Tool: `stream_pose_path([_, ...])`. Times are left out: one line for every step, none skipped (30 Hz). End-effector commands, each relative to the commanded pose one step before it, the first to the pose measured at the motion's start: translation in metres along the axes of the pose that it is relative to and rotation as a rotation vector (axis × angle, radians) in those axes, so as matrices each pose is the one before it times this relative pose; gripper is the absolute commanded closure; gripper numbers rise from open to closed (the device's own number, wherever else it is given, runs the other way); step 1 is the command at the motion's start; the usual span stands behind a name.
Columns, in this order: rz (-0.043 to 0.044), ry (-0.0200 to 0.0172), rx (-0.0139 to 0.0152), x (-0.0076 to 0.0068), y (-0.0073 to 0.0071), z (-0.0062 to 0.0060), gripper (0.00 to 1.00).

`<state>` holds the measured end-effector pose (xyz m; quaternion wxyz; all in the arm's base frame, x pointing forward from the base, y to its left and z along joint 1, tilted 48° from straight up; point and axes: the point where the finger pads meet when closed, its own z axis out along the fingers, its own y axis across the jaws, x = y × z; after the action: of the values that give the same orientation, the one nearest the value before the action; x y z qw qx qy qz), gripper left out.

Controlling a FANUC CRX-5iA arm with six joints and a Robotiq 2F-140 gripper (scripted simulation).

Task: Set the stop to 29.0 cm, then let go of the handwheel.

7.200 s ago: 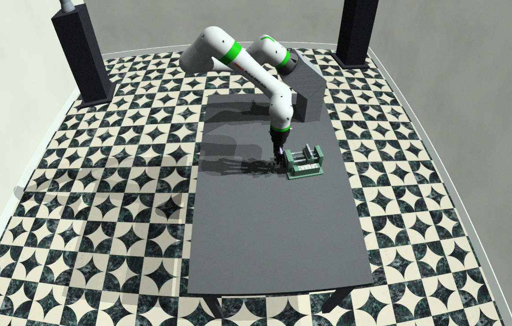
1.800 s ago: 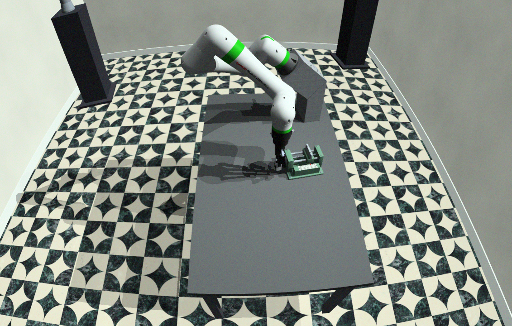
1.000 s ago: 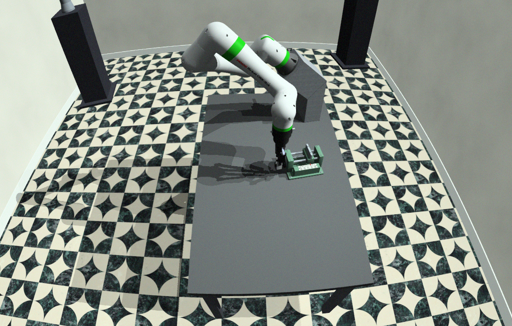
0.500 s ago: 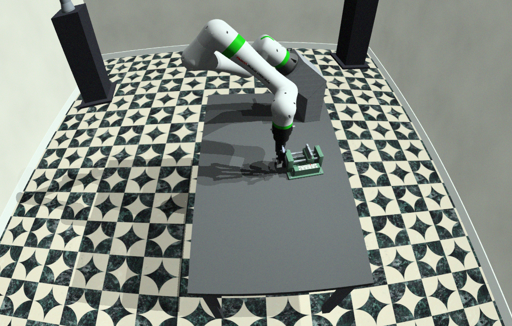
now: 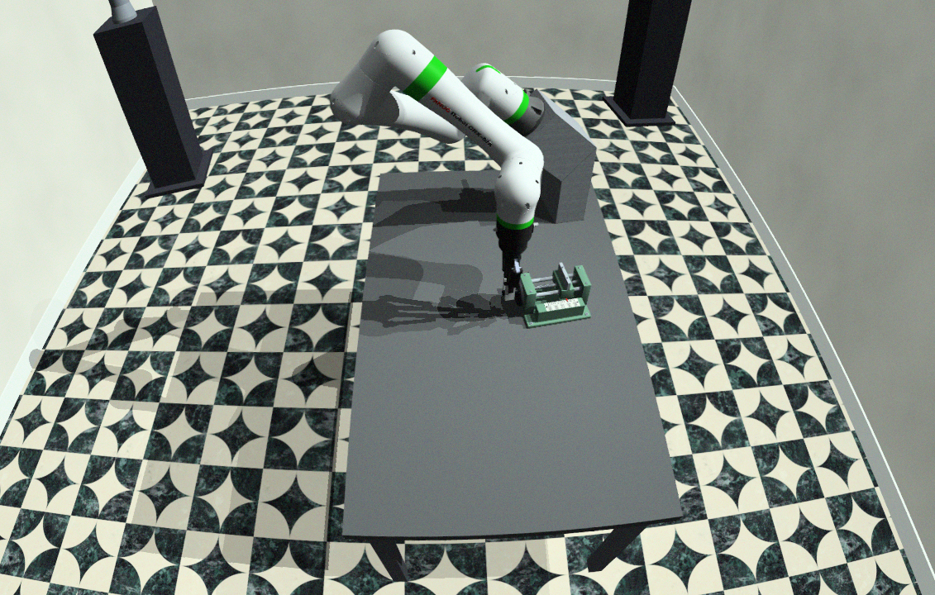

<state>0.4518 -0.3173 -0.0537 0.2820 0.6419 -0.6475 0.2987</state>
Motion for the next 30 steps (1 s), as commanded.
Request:
stream_pose_path([0.00004,-0.00018,-0.00043,-0.00015,0.00430,-0.00334,0.96])
stream_pose_path([0.00000,0.00000,0.00000,0.00000,0.00129,-0.00070,0.96])
stream_pose_path([0.00000,0.00000,0.00000,0.00000,0.00130,-0.00070,0.96])
stream_pose_path([0.00000,0.00000,0.00000,0.00000,0.00132,-0.00070,0.96])
stream_pose_path([0.00000,0.00000,0.00000,0.00000,0.00134,-0.00058,0.96])
stream_pose_path([0.00000,0.00000,0.00000,0.00000,0.00000,0.00000,0.96])
stream_pose_path([0.00000,0.00000,0.00000,0.00000,0.00000,0.00000,0.96])
stream_pose_path([0.00000,0.00000,0.00000,0.00000,0.00136,-0.00045,0.96])
stream_pose_path([0.00000,0.00000,0.00000,0.00000,0.00137,-0.00045,0.96])
stream_pose_path([0.00000,0.00000,0.00000,0.00000,0.00138,-0.00045,0.96])
stream_pose_path([0.00000,0.00000,0.00000,0.00000,0.00140,-0.00032,0.96])
stream_pose_path([0.00000,0.00000,0.00000,0.00000,0.00142,-0.00020,0.96])
stream_pose_path([0.00000,0.00000,0.00000,0.00000,0.00143,-0.00020,0.96])
stream_pose_path([0.00000,0.00000,0.00000,0.00000,0.00145,-0.00021,0.96])
stream_pose_path([0.00000,0.00000,0.00000,0.00000,0.00147,-0.00006,0.96])
stream_pose_path([0.00000,0.00001,0.00000,0.00000,0.00149,0.00005,0.96])
stream_pose_path([0.00000,0.00000,0.00000,0.00000,0.00150,0.00005,0.96])
stream_pose_path([0.00000,-0.00001,0.00000,-0.00001,0.00151,0.00005,0.96])
stream_pose_path([0.00000,0.00001,0.00000,0.00001,0.00154,0.00026,0.96])
stream_pose_path([0.00000,0.00001,0.00000,0.00001,0.00156,0.00033,0.96])
stream_pose_path([0.00000,-0.00001,0.00000,0.00000,0.00157,0.00033,0.96])
stream_pose_path([0.00000,-0.00001,0.00000,-0.00001,0.00157,0.00038,0.96])
stream_pose_path([0.00000,0.00000,0.00000,0.00000,0.00000,0.00000,0.96])
stream_pose_path([0.00000,0.00000,0.00000,0.00000,0.00000,0.00000,0.96])
stream_pose_path([0.00000,0.00003,0.00000,0.00001,0.00153,0.00062,0.96])
stream_pose_path([0.00000,0.00000,0.00000,0.00000,0.00154,0.00062,0.96])
stream_pose_path([0.00000,-0.00002,0.00000,-0.00001,0.00156,0.00062,0.96])
stream_pose_path([0.00000,0.00002,0.00000,0.00001,0.00128,0.00072,0.96])
stream_pose_path([0.00000,0.00002,0.00000,0.00001,0.00120,0.00075,0.96])
stream_pose_path([0.00000,-0.00001,0.00000,0.00000,0.00121,0.00075,0.96])
